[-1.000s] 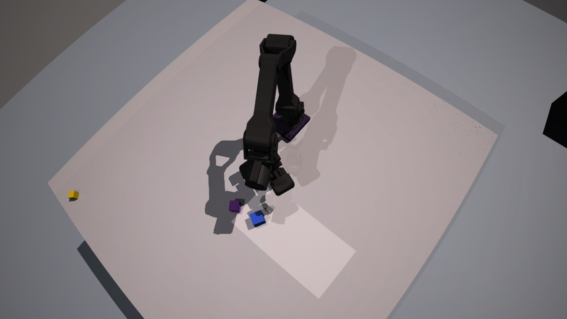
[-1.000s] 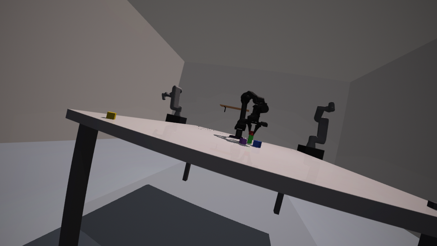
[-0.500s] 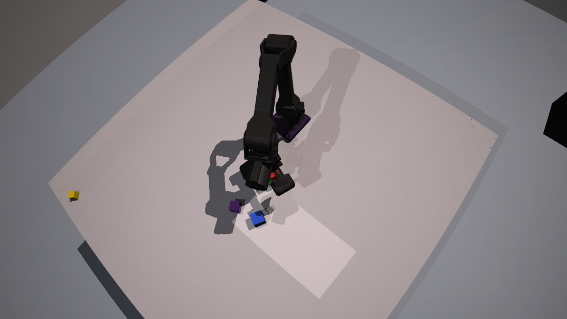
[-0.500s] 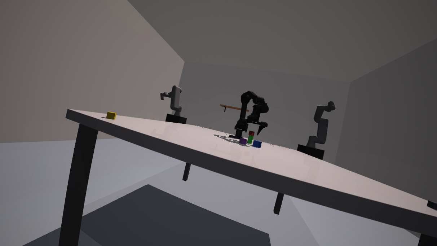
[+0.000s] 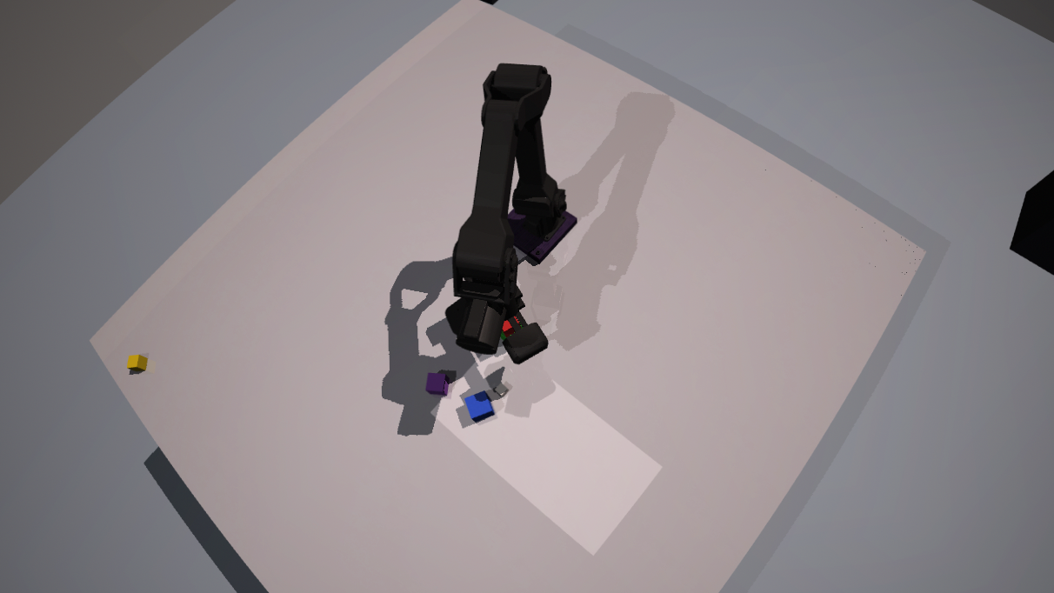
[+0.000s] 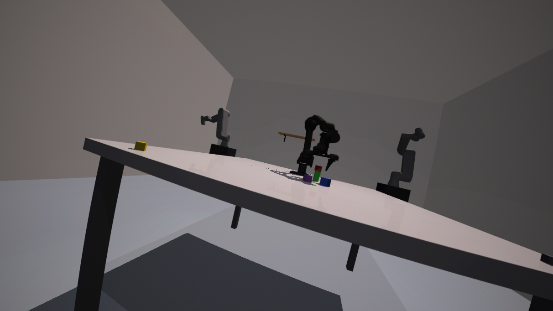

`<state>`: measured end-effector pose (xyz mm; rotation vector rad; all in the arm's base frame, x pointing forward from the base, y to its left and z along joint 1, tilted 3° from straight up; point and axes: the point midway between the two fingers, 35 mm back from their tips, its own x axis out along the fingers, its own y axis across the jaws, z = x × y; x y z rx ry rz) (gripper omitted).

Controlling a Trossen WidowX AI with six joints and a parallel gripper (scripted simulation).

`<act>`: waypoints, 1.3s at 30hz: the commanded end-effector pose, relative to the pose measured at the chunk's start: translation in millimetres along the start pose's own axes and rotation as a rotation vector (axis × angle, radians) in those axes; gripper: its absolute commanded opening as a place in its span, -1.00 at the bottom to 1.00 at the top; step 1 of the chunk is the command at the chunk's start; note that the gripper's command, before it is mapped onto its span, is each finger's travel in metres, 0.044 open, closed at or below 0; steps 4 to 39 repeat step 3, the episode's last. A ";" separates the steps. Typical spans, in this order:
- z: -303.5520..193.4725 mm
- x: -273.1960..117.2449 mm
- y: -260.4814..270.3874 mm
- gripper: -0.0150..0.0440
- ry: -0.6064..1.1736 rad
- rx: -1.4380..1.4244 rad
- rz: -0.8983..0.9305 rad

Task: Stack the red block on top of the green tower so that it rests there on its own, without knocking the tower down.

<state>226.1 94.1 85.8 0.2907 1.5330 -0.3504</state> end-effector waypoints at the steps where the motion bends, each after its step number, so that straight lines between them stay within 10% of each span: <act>1: 0.1 0.3 0.1 1.00 0.000 0.000 0.000; 39: 0.1 0.3 0.1 1.00 0.000 0.000 0.000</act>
